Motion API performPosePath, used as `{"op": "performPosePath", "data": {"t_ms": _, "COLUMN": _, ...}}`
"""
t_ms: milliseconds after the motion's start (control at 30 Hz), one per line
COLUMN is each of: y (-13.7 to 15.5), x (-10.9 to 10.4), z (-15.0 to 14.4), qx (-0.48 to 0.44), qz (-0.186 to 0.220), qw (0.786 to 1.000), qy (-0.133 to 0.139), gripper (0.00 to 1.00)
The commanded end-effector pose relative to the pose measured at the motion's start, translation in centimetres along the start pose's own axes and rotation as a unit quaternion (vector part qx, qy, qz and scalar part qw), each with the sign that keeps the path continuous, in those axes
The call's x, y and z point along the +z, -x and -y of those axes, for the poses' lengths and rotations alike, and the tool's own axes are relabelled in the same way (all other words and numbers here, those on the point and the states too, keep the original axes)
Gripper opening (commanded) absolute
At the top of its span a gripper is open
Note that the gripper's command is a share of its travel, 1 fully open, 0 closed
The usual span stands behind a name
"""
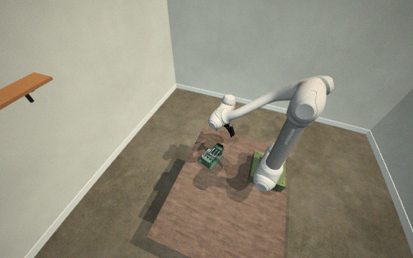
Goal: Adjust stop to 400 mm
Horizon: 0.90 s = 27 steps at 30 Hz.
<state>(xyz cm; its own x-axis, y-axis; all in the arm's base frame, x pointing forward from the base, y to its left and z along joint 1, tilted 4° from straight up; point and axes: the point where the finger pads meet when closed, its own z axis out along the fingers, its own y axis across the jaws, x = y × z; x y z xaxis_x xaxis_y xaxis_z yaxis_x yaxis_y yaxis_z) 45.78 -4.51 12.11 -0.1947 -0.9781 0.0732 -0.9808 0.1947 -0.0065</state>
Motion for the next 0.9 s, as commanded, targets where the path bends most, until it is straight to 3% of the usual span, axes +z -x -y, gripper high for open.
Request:
{"op": "performPosePath", "data": {"t_ms": 0, "y": -0.2, "x": 0.0, "z": 0.0, "qx": 0.002, "qz": 0.000, "qw": 1.000, "qy": 0.000, "gripper": 1.00}}
{"op": "performPosePath", "data": {"t_ms": 200, "y": -0.2, "x": 0.0, "z": 0.0, "qx": 0.002, "qz": 0.000, "qw": 1.000, "qy": 0.000, "gripper": 1.00}}
{"op": "performPosePath", "data": {"t_ms": 233, "y": -0.1, "x": 0.0, "z": 0.0, "qx": 0.002, "qz": 0.000, "qw": 1.000, "qy": 0.000, "gripper": 0.33}}
{"op": "performPosePath", "data": {"t_ms": 467, "y": 2.2, "x": 0.0, "z": 3.0, "qx": 0.002, "qz": 0.000, "qw": 1.000, "qy": 0.000, "gripper": 0.33}}
{"op": "performPosePath", "data": {"t_ms": 667, "y": 7.0, "x": 0.0, "z": 9.0, "qx": 0.002, "qz": 0.000, "qw": 1.000, "qy": 0.000, "gripper": 0.33}}
{"op": "performPosePath", "data": {"t_ms": 867, "y": 7.4, "x": 0.7, "z": 9.5, "qx": 0.002, "qz": 0.000, "qw": 1.000, "qy": 0.000, "gripper": 0.33}}
